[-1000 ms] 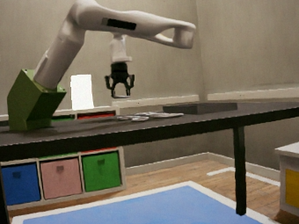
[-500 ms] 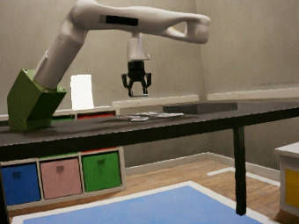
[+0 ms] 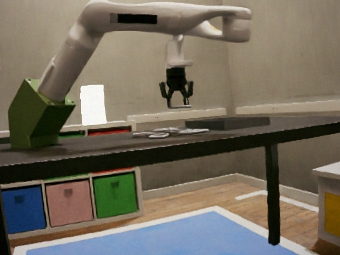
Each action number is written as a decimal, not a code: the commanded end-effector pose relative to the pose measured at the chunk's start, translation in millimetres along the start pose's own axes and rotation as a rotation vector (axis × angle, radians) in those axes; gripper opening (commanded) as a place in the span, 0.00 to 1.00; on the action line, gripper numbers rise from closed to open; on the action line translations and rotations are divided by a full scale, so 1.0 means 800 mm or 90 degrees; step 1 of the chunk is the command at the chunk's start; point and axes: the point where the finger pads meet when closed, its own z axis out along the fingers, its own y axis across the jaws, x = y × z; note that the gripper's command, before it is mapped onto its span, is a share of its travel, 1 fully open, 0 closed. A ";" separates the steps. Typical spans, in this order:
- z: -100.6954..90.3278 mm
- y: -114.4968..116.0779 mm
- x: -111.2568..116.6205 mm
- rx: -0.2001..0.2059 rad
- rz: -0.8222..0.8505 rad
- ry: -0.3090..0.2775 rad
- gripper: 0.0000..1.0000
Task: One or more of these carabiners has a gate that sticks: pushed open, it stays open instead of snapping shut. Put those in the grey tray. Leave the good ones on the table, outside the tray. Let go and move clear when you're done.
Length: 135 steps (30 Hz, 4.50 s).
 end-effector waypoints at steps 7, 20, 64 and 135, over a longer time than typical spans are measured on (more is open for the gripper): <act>-0.002 -0.109 0.056 0.004 0.005 -0.003 0.00; 0.000 -0.193 0.102 0.003 0.000 0.000 0.00; 0.095 -0.213 0.111 0.005 0.012 -0.004 0.00; 0.100 -0.213 0.111 0.006 0.013 -0.005 0.00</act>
